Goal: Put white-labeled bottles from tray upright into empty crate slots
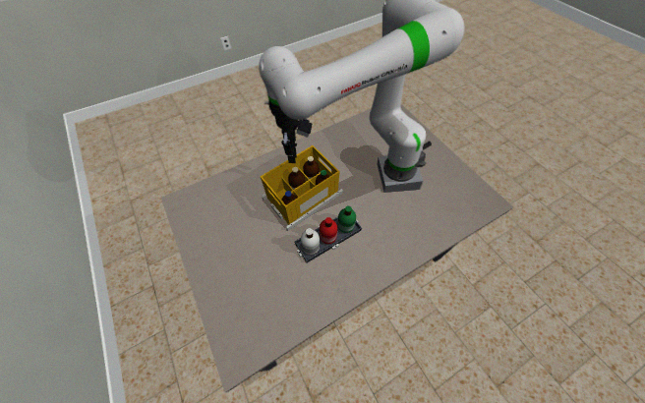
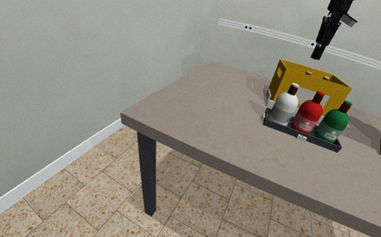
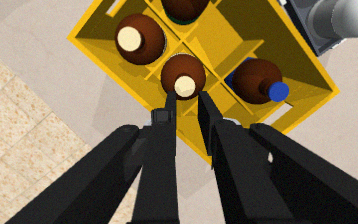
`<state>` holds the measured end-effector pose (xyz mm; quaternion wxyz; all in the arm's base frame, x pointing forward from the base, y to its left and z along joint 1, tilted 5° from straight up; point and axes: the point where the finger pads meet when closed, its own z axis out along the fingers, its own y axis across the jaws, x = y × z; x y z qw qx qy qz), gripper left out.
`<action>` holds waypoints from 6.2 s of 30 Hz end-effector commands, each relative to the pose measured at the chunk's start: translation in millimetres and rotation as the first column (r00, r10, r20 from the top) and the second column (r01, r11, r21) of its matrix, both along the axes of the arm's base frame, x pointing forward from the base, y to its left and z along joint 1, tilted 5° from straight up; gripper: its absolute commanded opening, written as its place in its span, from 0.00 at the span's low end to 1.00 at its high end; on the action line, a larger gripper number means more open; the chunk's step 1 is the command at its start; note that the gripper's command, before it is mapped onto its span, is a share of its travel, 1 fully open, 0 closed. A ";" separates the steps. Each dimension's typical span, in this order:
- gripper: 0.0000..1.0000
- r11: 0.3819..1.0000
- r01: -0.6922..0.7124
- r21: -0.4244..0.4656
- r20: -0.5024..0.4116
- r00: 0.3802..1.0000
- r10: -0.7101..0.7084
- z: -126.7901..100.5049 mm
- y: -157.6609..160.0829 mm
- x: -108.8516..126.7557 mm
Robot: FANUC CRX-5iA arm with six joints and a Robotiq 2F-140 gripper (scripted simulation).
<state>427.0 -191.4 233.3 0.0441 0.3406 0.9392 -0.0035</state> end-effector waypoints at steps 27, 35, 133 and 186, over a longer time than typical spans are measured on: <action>0.10 1.000 0.024 0.002 -0.001 1.000 -0.024 0.9 48.2 32.8; 0.10 0.999 0.054 0.005 -0.003 0.999 -0.054 0.3 116.7 65.9; 0.44 0.993 0.117 0.006 -0.001 0.993 -0.117 -38.9 276.6 102.2; 0.44 0.993 0.117 0.006 -0.001 0.993 -0.117 -50.5 276.1 103.1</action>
